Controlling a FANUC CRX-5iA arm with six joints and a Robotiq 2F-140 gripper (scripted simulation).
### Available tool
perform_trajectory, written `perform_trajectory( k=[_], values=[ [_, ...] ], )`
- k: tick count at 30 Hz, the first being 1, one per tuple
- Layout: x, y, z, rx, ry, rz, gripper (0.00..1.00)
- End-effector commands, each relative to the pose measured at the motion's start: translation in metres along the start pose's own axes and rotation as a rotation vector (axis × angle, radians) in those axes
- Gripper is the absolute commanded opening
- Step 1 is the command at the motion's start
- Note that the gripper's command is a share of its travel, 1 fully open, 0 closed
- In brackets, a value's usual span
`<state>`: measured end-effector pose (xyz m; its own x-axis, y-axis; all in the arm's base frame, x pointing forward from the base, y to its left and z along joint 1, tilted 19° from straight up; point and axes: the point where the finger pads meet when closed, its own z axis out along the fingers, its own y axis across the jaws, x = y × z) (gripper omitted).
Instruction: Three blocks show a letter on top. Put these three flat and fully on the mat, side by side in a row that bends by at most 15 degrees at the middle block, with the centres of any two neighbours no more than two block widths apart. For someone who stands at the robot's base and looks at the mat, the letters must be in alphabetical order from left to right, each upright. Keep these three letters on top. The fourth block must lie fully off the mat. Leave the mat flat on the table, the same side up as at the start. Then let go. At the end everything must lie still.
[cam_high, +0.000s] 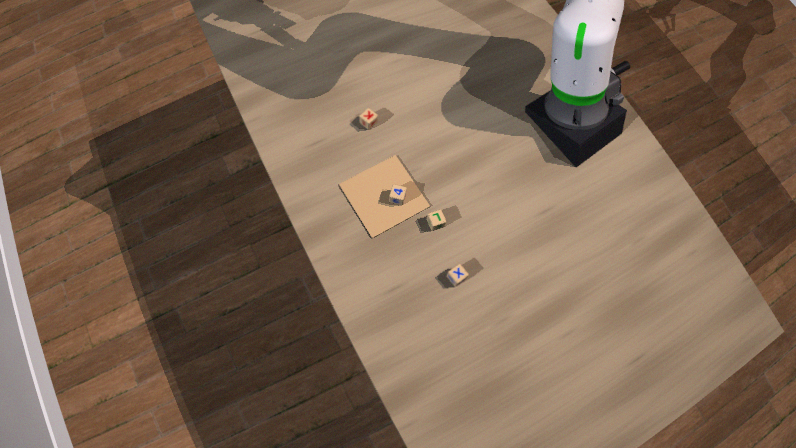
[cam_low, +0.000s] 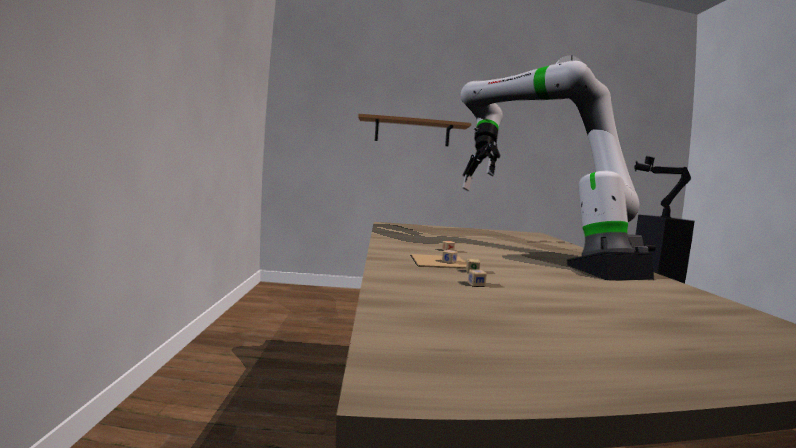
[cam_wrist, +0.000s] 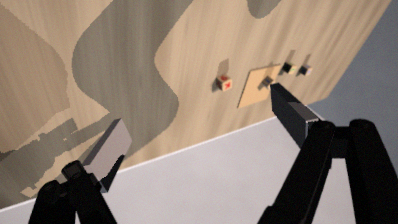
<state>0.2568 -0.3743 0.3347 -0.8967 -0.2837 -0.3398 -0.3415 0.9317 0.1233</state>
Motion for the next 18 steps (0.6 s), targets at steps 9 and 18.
perform_trajectory(
  k=[9, 18],
  values=[
    [-0.054, 0.013, 0.034, -0.041, 0.065, -0.39, 1.0],
    [-0.097, 0.03, 0.062, -0.084, 0.11, -0.72, 1.0]
  ],
)
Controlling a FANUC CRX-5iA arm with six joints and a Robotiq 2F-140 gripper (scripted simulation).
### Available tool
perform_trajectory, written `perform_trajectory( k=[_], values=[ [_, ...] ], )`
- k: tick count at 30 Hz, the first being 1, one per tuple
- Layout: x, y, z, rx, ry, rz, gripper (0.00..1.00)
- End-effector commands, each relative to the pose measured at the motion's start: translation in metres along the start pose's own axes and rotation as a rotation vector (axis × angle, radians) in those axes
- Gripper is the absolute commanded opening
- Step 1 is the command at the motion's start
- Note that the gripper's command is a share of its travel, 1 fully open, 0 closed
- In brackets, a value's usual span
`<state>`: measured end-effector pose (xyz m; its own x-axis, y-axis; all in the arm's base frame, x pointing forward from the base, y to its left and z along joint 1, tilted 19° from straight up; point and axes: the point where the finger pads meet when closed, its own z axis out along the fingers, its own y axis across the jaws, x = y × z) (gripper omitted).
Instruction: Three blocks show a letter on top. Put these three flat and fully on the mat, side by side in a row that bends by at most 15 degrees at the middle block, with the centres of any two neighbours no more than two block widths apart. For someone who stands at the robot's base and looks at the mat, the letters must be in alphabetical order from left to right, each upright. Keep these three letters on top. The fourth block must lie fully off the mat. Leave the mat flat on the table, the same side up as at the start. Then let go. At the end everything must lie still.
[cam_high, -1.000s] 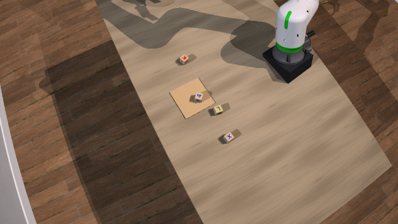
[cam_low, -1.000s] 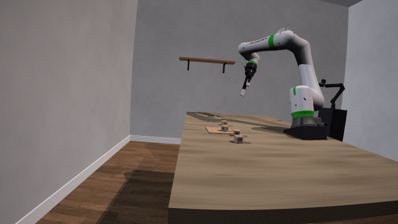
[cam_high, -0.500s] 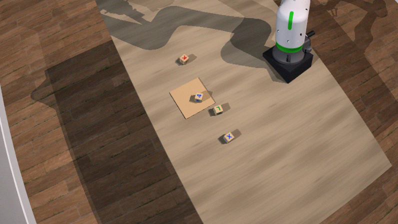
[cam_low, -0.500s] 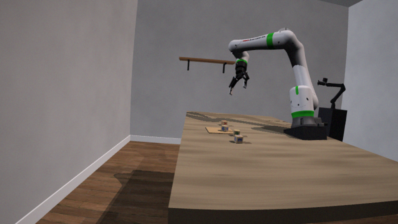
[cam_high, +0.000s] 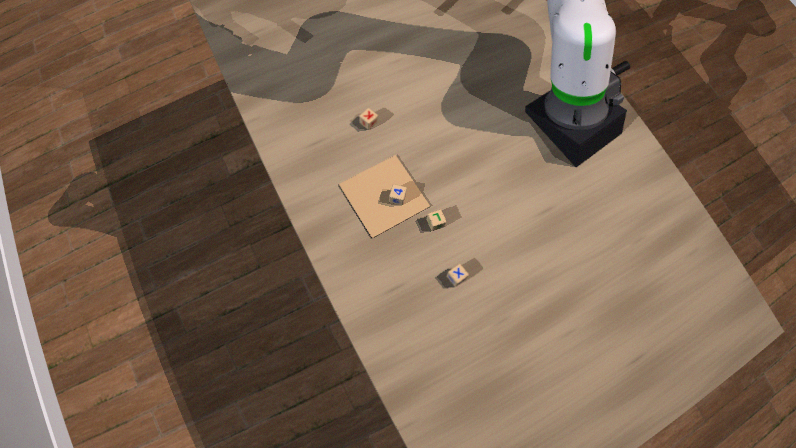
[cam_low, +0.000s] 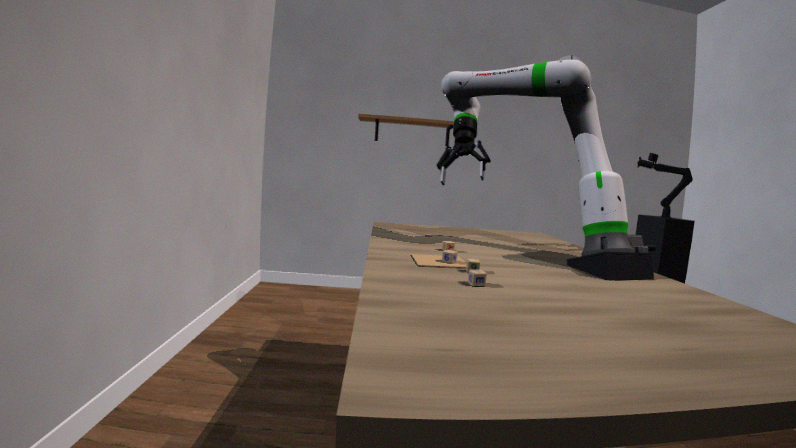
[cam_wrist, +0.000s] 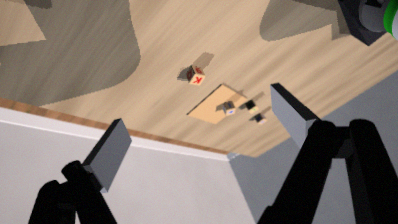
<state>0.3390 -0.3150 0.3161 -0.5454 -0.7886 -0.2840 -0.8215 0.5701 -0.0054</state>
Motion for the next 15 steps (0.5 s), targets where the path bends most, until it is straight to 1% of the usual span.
perform_trajectory(
  k=[1, 7, 9, 10, 15],
  values=[
    [-0.02, -0.005, 0.01, -0.015, 0.019, -0.137, 1.0],
    [-0.052, -0.01, 0.025, -0.044, 0.044, -0.358, 1.0],
    [-0.052, -0.01, 0.025, -0.044, 0.044, -0.358, 1.0],
    [-0.068, -0.012, 0.033, -0.058, 0.055, -0.46, 1.0],
    [-0.091, -0.013, 0.043, -0.079, 0.07, -0.617, 1.0]
  ],
)
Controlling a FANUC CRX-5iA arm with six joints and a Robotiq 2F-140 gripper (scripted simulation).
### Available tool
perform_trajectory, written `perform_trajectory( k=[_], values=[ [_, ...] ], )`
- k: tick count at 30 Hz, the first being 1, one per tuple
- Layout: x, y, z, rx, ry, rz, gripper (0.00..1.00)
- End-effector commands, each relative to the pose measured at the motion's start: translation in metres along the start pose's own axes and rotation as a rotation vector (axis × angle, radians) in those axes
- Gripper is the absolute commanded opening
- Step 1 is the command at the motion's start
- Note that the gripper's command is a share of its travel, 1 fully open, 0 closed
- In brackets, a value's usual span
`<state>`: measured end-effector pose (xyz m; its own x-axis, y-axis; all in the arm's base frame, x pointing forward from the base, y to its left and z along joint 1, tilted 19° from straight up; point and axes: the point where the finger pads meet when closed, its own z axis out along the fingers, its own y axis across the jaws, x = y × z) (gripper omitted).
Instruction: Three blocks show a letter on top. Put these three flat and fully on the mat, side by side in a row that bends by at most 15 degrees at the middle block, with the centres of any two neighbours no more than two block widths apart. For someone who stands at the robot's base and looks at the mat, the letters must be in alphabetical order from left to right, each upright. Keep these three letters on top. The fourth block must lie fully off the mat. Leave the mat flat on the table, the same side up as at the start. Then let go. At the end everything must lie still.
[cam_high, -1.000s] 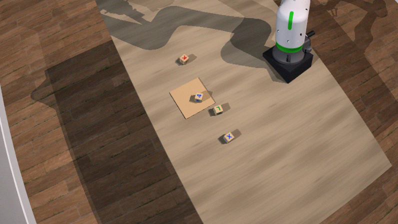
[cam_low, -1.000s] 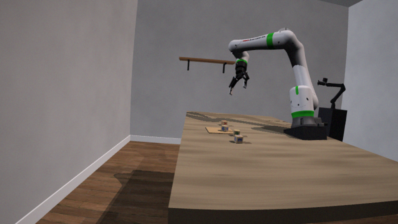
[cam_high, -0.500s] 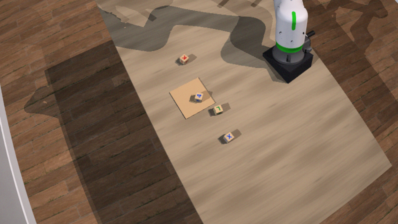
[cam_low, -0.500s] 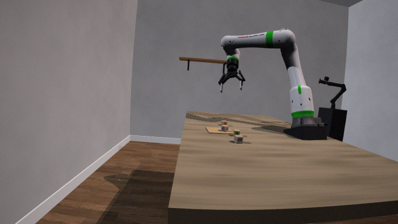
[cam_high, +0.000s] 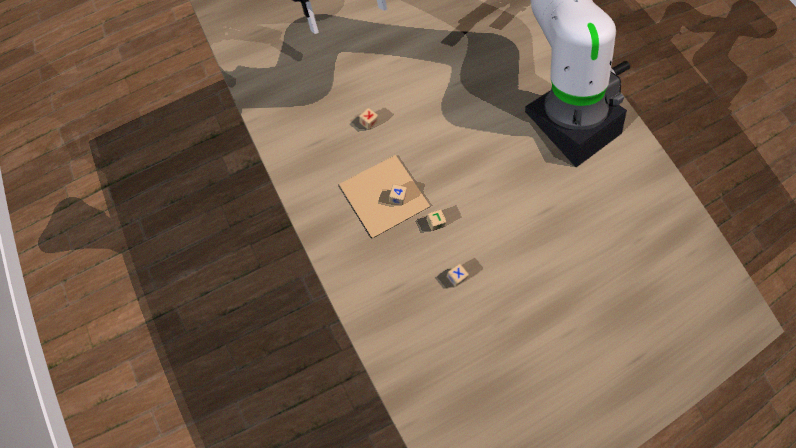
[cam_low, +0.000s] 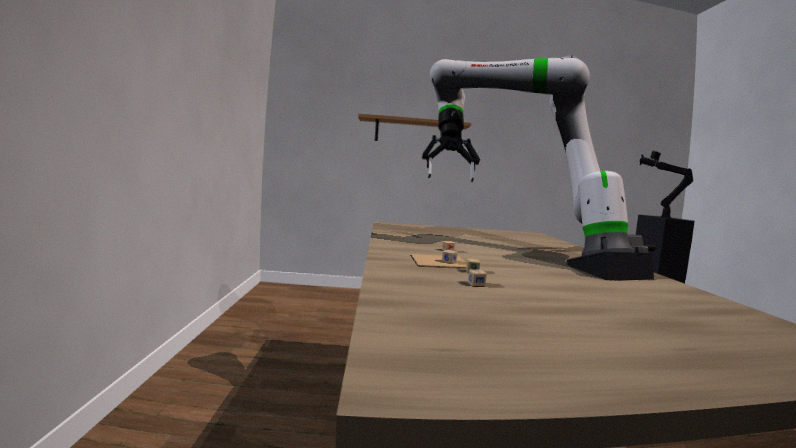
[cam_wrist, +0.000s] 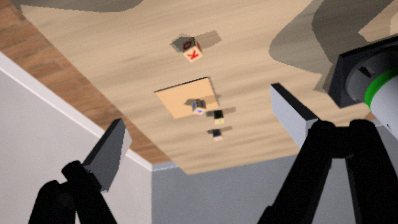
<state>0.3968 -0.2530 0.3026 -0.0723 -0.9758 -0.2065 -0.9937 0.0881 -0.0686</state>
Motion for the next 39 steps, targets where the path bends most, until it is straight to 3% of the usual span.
perform_trajectory(
  k=[1, 9, 11, 12, 26, 28, 29, 39],
  values=[
    [-0.018, -0.012, 0.008, -0.017, 0.015, -0.138, 1.0],
    [-0.059, -0.034, 0.025, -0.056, 0.039, -0.434, 1.0],
    [-0.059, -0.034, 0.025, -0.056, 0.039, -0.434, 1.0],
    [-0.073, -0.041, 0.03, -0.07, 0.046, -0.537, 1.0],
    [-0.148, -0.065, 0.058, -0.137, 0.075, -1.03, 1.0],
    [-0.148, -0.065, 0.058, -0.137, 0.075, -1.03, 1.0],
    [-0.165, -0.069, 0.063, -0.151, 0.081, -1.135, 1.0],
    [-0.221, -0.077, 0.081, -0.2, 0.095, -1.479, 1.0]
  ],
)
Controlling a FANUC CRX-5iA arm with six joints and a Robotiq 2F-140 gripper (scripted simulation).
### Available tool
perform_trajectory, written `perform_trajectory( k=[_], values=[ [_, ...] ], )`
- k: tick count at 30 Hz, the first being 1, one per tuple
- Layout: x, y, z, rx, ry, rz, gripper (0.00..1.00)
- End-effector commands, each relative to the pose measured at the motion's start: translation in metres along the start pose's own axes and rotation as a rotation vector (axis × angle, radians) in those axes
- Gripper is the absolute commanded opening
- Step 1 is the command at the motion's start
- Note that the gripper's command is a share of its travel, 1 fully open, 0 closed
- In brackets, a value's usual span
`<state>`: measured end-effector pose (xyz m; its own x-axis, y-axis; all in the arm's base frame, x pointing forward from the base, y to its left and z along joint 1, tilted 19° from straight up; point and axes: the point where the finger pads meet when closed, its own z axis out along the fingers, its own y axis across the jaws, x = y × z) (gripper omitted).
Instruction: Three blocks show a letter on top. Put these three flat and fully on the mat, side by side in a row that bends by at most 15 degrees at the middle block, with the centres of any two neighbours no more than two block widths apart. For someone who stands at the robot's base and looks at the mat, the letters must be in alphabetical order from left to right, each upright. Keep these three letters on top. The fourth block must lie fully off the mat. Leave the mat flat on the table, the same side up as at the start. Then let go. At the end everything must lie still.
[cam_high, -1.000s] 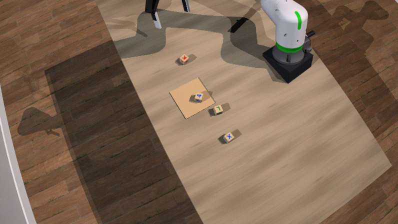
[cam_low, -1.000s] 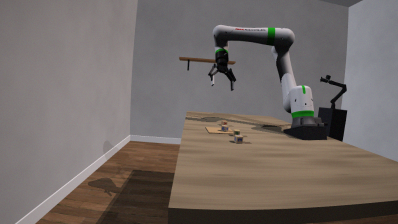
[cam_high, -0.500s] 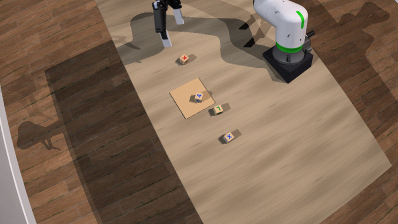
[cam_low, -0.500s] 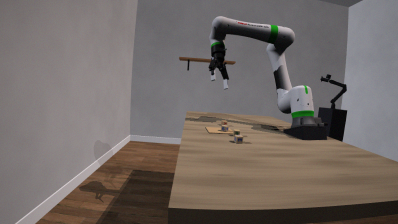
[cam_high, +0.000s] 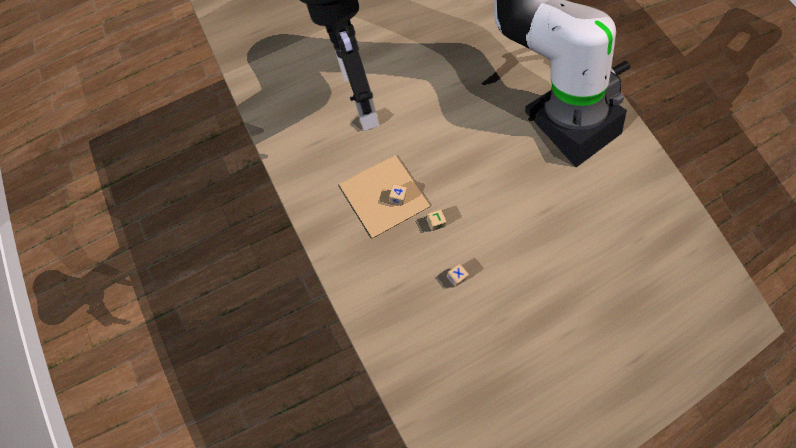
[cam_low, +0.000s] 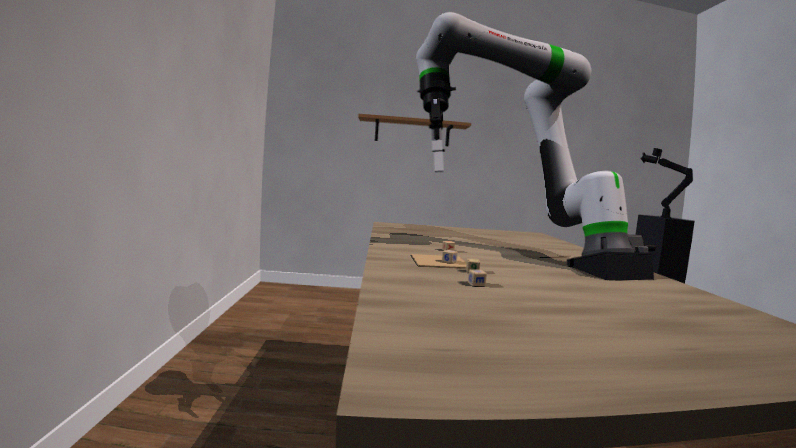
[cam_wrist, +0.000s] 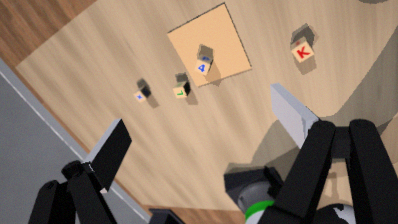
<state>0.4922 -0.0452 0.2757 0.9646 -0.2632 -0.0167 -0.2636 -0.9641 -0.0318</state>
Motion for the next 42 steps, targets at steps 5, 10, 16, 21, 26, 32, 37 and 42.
perform_trajectory(
  k=[5, 10, 16, 21, 26, 32, 37, 42],
  values=[
    [-0.003, -0.042, 0.009, -0.029, 0.011, -0.251, 1.0],
    [-0.003, -0.068, 0.039, -0.035, 0.016, -0.436, 1.0],
    [-0.006, -0.096, 0.082, -0.037, 0.02, -0.654, 1.0],
    [-0.013, -0.117, 0.117, -0.039, 0.023, -0.834, 1.0],
    [-0.02, -0.133, 0.145, -0.041, 0.026, -0.981, 1.0],
    [-0.034, -0.153, 0.186, -0.044, 0.03, -1.196, 1.0],
    [-0.049, -0.167, 0.219, -0.047, 0.034, -1.377, 1.0],
    [-0.062, -0.177, 0.245, -0.049, 0.037, -1.521, 1.0]
  ],
)
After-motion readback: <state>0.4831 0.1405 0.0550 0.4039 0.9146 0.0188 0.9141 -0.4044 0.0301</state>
